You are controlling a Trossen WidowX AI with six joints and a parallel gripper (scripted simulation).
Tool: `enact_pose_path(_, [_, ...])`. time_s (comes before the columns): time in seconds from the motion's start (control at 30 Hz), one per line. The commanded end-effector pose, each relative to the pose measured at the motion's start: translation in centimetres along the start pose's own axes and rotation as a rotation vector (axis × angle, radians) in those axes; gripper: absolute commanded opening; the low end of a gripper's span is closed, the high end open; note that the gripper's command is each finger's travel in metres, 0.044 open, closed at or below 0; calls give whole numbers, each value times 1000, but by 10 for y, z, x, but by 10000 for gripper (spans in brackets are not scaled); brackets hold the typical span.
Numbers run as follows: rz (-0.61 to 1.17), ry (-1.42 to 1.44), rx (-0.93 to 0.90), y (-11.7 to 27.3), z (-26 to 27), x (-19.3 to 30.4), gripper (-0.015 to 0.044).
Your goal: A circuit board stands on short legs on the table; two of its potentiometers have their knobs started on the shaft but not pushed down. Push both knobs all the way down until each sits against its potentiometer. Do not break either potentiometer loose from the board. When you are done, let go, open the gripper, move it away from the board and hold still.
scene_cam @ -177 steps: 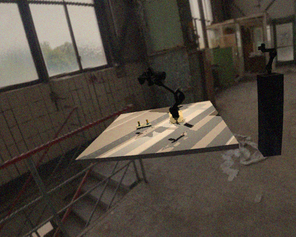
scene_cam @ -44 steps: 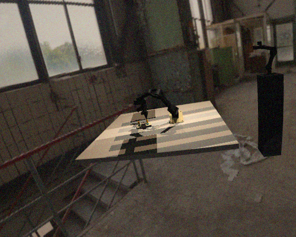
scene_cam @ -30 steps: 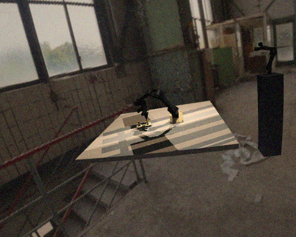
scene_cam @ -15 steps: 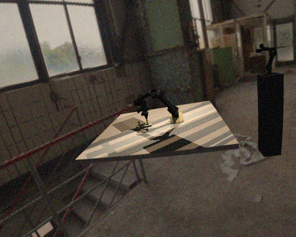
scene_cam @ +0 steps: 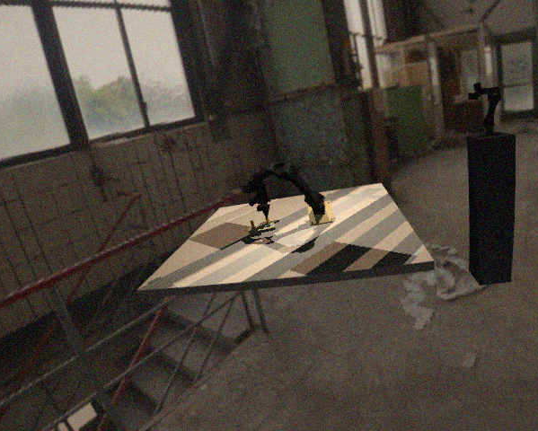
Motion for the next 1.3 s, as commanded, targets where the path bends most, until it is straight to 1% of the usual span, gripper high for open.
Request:
enact_pose_path(0.0, [5, -7, -6, -3, 1, 1, 0])
enact_pose_path(1.27, [5, -7, -6, -6, 1, 1, 0])
Point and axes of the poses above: the point midway between the two fingers, 35 mm back from their tips, its own y axis back along the fingers, its own z axis across the jaws, x = y × z, the point moved 7 cm from there along y, back along the fingers, and after that the axes turned 7 degrees about y, right-handed, at the moved point
